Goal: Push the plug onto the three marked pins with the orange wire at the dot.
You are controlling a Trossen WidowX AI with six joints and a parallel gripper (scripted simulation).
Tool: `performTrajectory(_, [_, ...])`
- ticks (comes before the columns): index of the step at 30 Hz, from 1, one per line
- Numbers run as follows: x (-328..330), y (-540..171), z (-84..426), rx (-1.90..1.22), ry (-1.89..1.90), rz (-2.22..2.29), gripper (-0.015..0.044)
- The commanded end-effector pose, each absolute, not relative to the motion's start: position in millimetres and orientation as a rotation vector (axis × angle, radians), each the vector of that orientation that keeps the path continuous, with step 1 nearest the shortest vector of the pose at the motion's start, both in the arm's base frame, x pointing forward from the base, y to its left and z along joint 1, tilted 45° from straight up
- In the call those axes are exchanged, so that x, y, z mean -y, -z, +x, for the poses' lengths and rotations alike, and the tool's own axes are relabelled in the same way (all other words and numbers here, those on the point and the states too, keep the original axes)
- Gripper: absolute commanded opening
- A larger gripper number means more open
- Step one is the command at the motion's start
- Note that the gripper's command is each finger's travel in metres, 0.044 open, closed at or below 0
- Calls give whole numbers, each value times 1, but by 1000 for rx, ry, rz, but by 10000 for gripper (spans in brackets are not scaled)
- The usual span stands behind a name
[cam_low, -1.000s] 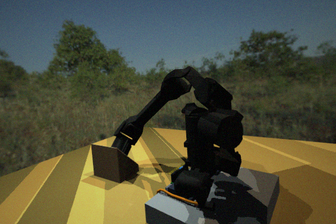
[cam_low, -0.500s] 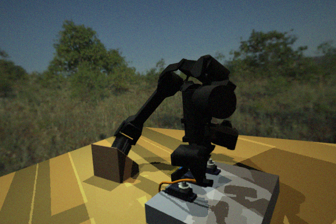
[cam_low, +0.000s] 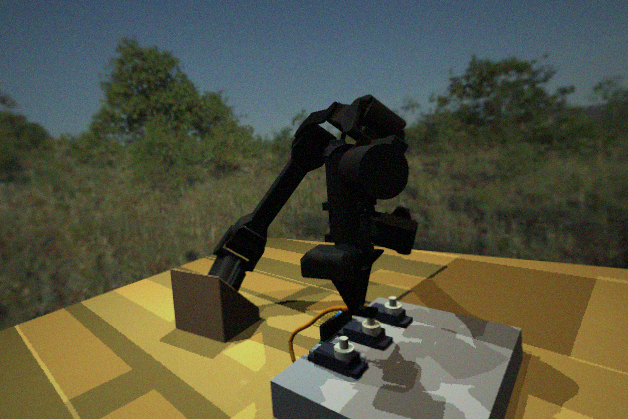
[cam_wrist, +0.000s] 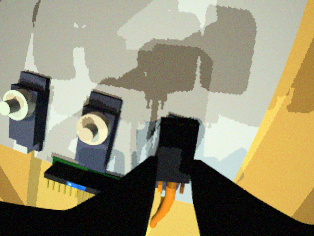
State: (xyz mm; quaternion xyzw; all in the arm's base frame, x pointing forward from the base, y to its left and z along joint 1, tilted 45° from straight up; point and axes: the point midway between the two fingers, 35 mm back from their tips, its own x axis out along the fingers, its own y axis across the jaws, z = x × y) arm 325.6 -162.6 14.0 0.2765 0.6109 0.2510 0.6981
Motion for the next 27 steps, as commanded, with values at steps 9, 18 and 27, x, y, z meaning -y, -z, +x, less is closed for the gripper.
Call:
performTrajectory(9, [142,-33,289,-1391,-521,663,0])
performTrajectory(18, [125,-45,261,-1406,-495,697,0])
performTrajectory(27, [105,-52,232,-1421,-468,731,0])
